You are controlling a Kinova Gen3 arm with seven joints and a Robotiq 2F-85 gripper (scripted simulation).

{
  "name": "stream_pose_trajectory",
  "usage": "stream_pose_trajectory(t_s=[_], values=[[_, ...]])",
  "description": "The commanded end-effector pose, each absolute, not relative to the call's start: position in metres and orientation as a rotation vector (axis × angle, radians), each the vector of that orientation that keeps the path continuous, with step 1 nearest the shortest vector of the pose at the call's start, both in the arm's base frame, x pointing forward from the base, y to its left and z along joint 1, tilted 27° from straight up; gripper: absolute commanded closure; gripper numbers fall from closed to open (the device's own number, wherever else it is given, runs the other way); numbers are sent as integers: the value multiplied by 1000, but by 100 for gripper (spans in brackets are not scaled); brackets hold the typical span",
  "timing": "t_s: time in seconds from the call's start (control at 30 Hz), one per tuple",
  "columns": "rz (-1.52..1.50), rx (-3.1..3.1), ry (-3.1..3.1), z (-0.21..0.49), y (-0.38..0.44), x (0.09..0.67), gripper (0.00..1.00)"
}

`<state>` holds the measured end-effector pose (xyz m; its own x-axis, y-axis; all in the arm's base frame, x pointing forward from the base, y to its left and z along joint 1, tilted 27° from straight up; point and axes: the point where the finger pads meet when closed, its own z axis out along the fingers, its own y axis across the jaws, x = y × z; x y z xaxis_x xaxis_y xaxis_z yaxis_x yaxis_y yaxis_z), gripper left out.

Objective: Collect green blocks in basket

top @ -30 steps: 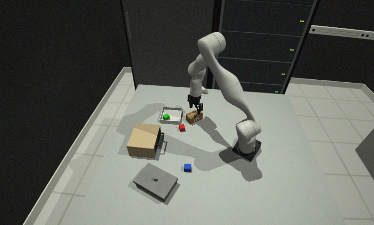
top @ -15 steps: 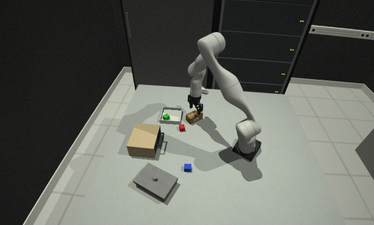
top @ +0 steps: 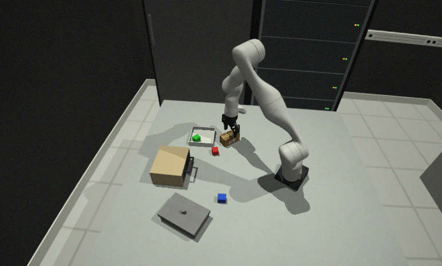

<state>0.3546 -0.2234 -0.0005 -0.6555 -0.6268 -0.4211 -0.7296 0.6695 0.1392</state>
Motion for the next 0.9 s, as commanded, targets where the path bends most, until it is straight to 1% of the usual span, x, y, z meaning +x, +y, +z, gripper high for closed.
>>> stream_pose_trajectory(t_s=[0.0, 0.87], values=[[428, -1066, 2548, -7, -219, 357, 7], [432, -1067, 2546, -29, -208, 362, 7]])
